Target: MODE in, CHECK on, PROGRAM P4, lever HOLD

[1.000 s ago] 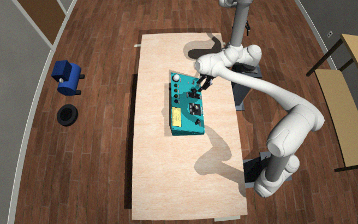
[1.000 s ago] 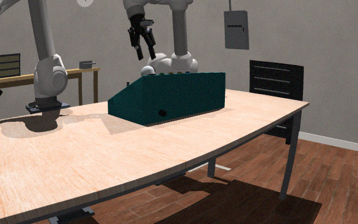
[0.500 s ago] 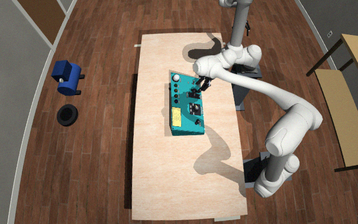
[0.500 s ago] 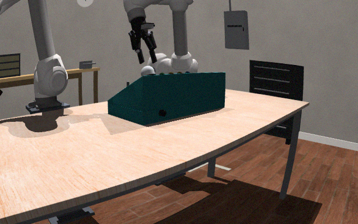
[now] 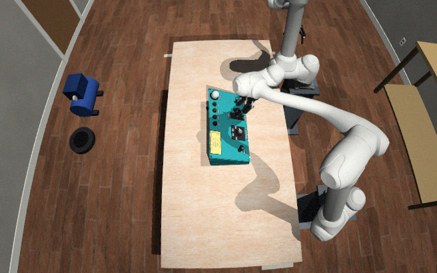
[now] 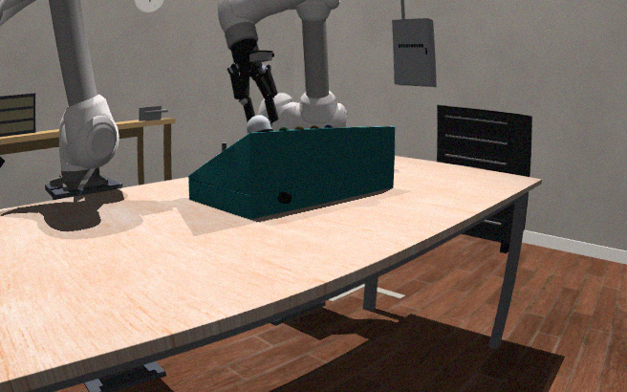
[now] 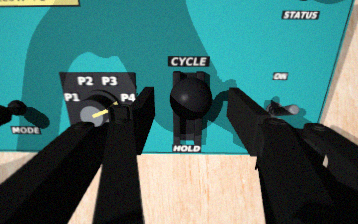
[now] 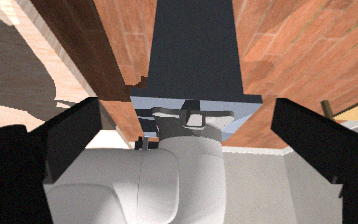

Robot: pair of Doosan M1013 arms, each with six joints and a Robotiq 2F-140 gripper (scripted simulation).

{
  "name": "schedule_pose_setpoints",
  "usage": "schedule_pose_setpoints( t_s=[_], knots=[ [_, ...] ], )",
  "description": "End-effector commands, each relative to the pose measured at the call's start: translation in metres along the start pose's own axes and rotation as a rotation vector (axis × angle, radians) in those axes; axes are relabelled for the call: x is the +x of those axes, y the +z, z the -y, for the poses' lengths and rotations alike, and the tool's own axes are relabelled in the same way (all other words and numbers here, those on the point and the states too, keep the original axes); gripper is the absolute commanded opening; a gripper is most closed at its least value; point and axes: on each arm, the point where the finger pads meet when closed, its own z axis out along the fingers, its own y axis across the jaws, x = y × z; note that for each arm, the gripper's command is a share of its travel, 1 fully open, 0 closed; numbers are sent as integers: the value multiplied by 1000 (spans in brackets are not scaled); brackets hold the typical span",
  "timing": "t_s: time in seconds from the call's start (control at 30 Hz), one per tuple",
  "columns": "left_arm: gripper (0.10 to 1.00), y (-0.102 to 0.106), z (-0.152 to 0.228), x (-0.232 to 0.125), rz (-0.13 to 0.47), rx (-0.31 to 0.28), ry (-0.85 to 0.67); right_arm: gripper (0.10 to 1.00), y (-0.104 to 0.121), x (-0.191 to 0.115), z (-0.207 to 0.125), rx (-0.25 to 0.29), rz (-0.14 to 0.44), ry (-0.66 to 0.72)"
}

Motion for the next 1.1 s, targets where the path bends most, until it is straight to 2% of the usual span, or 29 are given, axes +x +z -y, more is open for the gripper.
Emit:
schedule_pose_setpoints(
  t_s=[0.0, 0.5, 1.07],
  knots=[
    [497, 10, 0, 1, -2, -1, 0, 1000, 0, 0, 0, 0, -1, 0],
    [497, 33, 0, 1, -2, -1, 0, 1000, 0, 0, 0, 0, -1, 0],
    [497, 36, 0, 1, -2, -1, 0, 1000, 0, 0, 0, 0, -1, 0]
  ],
)
